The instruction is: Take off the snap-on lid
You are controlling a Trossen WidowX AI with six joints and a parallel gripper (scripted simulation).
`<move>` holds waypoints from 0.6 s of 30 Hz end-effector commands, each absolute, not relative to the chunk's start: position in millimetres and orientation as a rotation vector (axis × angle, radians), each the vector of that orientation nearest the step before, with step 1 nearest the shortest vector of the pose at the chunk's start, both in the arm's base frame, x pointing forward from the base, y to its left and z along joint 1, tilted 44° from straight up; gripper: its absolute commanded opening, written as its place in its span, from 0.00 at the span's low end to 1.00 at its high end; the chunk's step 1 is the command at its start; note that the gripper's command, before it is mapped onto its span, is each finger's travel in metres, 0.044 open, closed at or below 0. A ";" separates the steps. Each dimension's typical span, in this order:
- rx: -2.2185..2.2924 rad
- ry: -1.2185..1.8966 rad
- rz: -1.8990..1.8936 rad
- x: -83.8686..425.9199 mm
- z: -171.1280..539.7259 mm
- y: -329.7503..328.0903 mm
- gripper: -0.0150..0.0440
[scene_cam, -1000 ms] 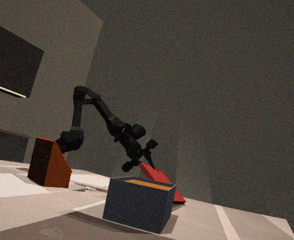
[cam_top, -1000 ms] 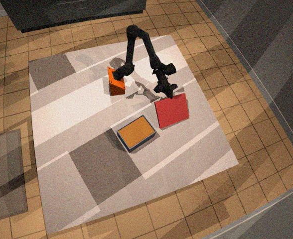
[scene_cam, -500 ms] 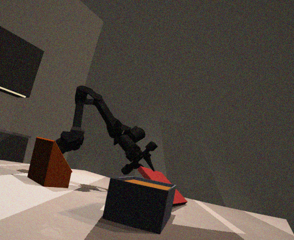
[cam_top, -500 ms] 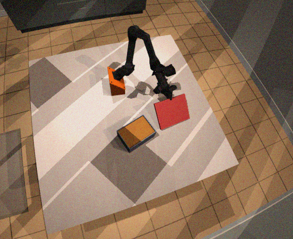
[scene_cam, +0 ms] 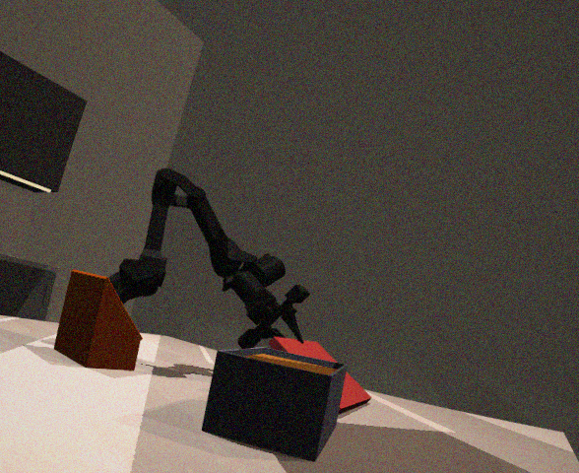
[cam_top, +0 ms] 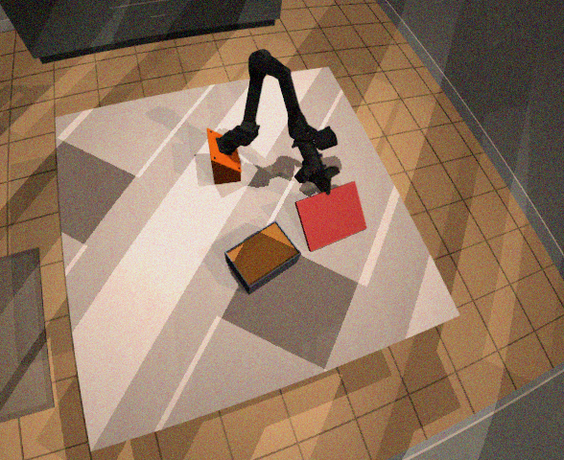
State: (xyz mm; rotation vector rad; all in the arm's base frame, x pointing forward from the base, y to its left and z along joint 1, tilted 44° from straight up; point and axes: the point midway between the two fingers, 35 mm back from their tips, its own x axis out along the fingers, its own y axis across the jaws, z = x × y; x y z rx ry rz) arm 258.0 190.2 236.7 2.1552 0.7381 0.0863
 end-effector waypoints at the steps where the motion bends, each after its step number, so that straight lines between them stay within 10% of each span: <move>1: 2.125 0.788 0.062 255.9 221.3 199.8 0.25; 18: 2.125 0.788 0.062 257.5 211.6 209.3 0.25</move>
